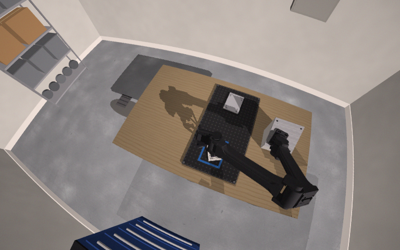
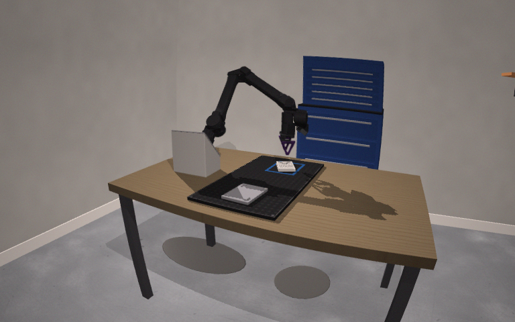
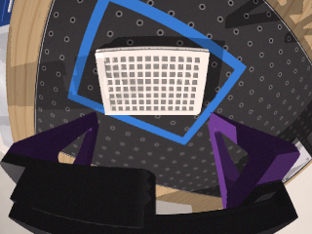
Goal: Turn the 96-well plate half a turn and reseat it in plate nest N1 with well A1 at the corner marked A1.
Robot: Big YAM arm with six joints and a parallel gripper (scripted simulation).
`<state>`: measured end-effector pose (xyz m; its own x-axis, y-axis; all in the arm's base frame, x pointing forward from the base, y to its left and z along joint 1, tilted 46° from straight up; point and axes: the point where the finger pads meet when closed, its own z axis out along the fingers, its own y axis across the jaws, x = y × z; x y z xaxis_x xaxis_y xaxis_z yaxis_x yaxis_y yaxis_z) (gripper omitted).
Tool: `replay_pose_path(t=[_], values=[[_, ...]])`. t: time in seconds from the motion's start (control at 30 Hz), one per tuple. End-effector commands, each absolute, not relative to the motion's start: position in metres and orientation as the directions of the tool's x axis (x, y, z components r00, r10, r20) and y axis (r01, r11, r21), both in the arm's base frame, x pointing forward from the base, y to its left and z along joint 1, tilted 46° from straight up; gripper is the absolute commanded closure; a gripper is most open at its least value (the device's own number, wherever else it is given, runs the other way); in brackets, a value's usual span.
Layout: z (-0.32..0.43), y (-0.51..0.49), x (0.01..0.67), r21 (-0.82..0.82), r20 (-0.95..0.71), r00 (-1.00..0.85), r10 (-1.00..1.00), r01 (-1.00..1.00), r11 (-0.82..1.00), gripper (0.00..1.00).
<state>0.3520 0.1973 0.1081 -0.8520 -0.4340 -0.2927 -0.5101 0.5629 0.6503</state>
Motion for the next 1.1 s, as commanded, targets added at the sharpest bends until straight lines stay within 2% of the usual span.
replay_pose_path(t=[0.0, 0.3, 0.73, 0.87, 1.07], values=[[0.1319, 0.1925, 0.3708, 0.623, -0.361, -0.834, -0.418, -0.549, 0.558, 0.00], [0.1319, 0.1924, 0.3708, 0.598, -0.401, -0.796, -0.454, -0.603, 0.529, 0.00], [0.1319, 0.1923, 0.3707, 0.375, -0.615, -0.470, -0.633, -0.881, 0.289, 0.00], [0.1319, 0.1923, 0.3706, 0.333, -0.639, -0.410, -0.651, -0.910, 0.246, 0.00], [0.1318, 0.1924, 0.3705, 0.200, -0.692, -0.221, -0.687, -0.973, 0.112, 0.00]])
